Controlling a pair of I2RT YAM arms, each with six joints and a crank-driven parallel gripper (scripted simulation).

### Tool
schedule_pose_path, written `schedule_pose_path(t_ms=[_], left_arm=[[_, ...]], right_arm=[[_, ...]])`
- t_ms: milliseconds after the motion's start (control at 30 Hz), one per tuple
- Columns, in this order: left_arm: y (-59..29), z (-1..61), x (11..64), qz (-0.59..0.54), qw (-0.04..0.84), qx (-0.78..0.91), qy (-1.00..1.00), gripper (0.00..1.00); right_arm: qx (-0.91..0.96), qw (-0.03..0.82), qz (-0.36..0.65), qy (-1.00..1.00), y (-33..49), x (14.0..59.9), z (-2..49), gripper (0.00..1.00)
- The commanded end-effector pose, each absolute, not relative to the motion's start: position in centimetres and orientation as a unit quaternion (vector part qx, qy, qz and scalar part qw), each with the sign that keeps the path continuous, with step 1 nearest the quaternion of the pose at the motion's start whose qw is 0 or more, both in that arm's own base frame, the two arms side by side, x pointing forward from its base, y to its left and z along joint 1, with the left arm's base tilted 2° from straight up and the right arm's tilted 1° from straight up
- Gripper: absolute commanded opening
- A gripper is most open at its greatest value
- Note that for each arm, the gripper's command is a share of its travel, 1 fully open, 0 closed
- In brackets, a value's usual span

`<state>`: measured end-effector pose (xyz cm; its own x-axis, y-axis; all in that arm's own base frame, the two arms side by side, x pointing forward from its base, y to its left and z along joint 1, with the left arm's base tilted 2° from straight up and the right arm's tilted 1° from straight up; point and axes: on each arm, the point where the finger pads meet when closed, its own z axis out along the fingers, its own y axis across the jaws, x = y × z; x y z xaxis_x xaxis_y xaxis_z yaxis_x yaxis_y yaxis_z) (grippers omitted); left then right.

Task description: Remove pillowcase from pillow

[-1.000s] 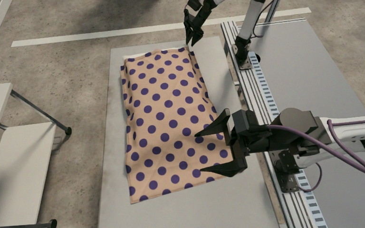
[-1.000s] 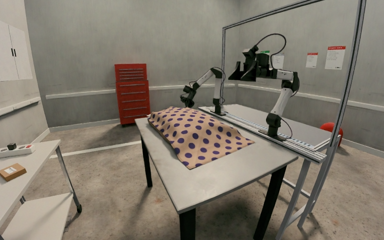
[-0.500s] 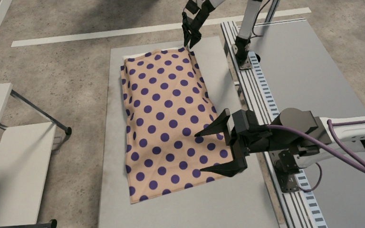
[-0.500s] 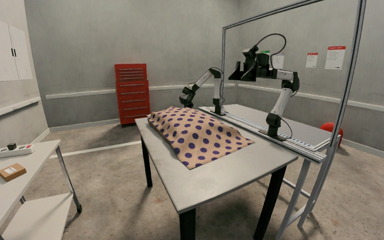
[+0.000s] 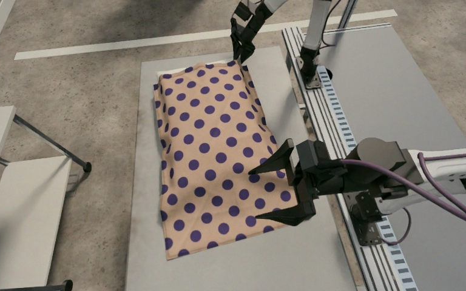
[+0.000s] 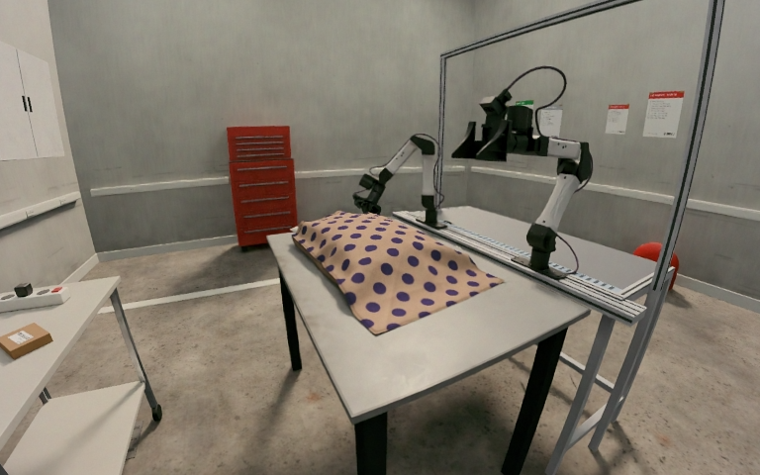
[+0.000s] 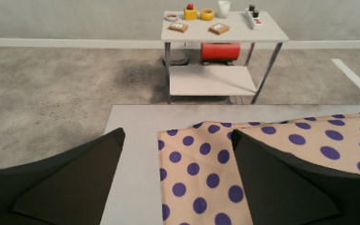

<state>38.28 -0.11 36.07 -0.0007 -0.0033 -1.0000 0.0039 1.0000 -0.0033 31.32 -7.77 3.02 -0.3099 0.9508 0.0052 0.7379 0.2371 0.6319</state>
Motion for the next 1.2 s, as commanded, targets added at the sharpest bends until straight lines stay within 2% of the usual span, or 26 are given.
schedule_pose_path(t_ms=[0,33,100,133,200,233,367,400,467,500,667,700,767,800,1167], left_arm=[[0.27,37.0,38.39,0.005,0.719,-0.003,0.695,1.0],[0.27,37.0,38.39,0.005,0.719,-0.003,0.695,1.0],[0.27,37.0,38.39,0.005,0.719,-0.003,0.695,1.0],[0.27,37.0,38.39,0.005,0.719,-0.003,0.695,1.0],[0.27,37.01,38.39,0.005,0.719,-0.003,0.695,1.0],[0.27,37.0,38.39,0.005,0.719,-0.003,0.695,1.0],[0.27,37.0,38.39,0.005,0.719,-0.003,0.695,1.0],[0.27,37.0,38.39,0.005,0.719,-0.003,0.695,1.0],[0.27,37.0,38.39,0.005,0.719,-0.003,0.695,1.0],[0.27,37.0,38.39,0.005,0.719,-0.003,0.695,1.0],[0.27,37.0,38.39,0.005,0.719,-0.003,0.695,1.0],[0.27,37.01,38.39,0.005,0.719,-0.003,0.695,1.0],[0.27,37.0,38.39,0.005,0.719,-0.003,0.695,1.0],[0.27,37.0,38.39,0.005,0.719,-0.003,0.695,1.0],[0.27,37.0,38.39,0.005,0.719,-0.003,0.695,1.0]], right_arm=[[0.554,0.197,0.273,0.761,-7.72,31.63,2.59,0.41],[0.554,0.199,0.273,0.761,-7.74,31.66,2.72,0.37],[0.554,0.198,0.273,0.761,-7.73,31.66,2.7,0.37],[0.554,0.198,0.273,0.761,-7.73,31.66,2.7,0.32],[0.553,0.198,0.275,0.761,-7.68,31.67,2.74,0.32],[0.553,0.198,0.275,0.761,-7.67,31.67,2.75,0.27],[0.553,0.198,0.275,0.761,-7.66,31.68,2.76,0.27],[0.553,0.198,0.275,0.761,-7.66,31.68,2.76,0.23],[0.553,0.198,0.276,0.761,-7.64,31.68,2.77,0.23],[0.553,0.198,0.276,0.761,-7.64,31.68,2.77,0.18],[0.553,0.198,0.276,0.761,-7.64,31.68,2.77,0.14],[0.553,0.198,0.276,0.761,-7.64,31.68,2.77,0.09],[0.553,0.197,0.276,0.761,-7.63,31.66,2.76,0.09],[0.553,0.196,0.276,0.761,-7.59,31.6,2.74,0.05],[0.554,0.196,0.274,0.761,-7.65,31.59,2.69,0.04]])
